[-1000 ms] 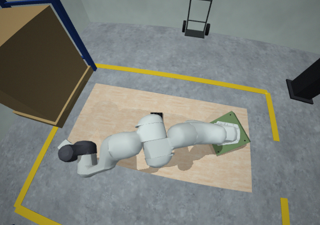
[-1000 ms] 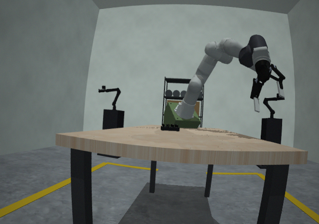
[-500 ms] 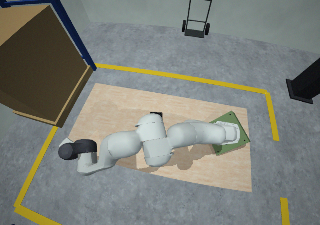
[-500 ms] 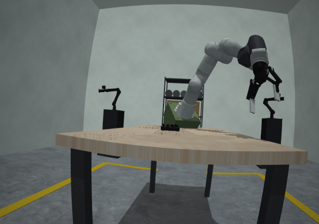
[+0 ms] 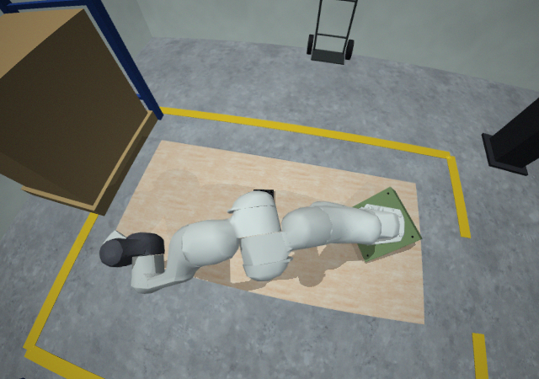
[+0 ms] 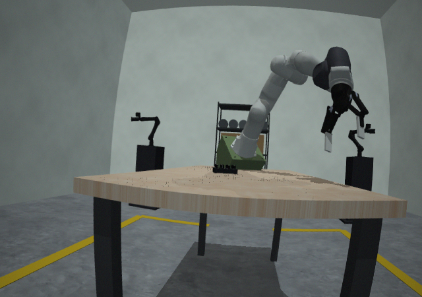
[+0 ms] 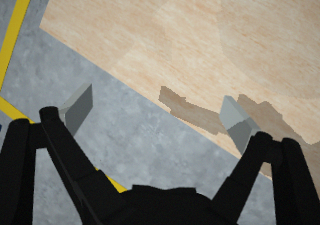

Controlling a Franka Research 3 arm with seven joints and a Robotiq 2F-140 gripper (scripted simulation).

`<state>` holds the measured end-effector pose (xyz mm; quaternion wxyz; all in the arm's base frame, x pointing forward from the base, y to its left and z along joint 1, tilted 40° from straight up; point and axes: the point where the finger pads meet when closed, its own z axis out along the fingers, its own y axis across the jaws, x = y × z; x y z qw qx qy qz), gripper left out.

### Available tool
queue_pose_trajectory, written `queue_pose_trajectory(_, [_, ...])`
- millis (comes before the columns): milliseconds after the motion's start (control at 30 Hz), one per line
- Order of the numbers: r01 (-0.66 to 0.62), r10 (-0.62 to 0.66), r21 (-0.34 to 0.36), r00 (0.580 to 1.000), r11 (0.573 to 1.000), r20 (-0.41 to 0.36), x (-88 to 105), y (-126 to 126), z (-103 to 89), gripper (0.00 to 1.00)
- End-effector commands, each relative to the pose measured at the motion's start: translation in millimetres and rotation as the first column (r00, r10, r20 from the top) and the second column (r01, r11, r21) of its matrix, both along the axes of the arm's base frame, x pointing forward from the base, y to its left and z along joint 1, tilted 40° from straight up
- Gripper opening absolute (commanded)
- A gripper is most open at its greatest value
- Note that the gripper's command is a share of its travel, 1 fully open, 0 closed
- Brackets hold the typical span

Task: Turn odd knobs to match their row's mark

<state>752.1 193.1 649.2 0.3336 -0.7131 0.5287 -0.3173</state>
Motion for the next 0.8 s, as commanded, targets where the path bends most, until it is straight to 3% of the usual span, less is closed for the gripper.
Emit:
queue_pose_trajectory(0, [-0.016, 0.016, -0.019, 1.000, 1.000, -0.015, -1.9, -1.0, -5.1, 1.00])
queue_pose_trajectory(300, [-0.016, 0.016, -0.019, 1.000, 1.000, -0.015, -1.9, -1.0, -5.1, 1.00])
queue_pose_trajectory(367, [-0.026, 0.023, -0.056, 0.998, 0.998, -0.065, -4.6, -14.6, -23.6, 1.00])
queue_pose_trajectory(767, [-0.026, 0.023, -0.056, 0.998, 0.998, -0.065, -4.6, -14.6, -23.6, 1.00])
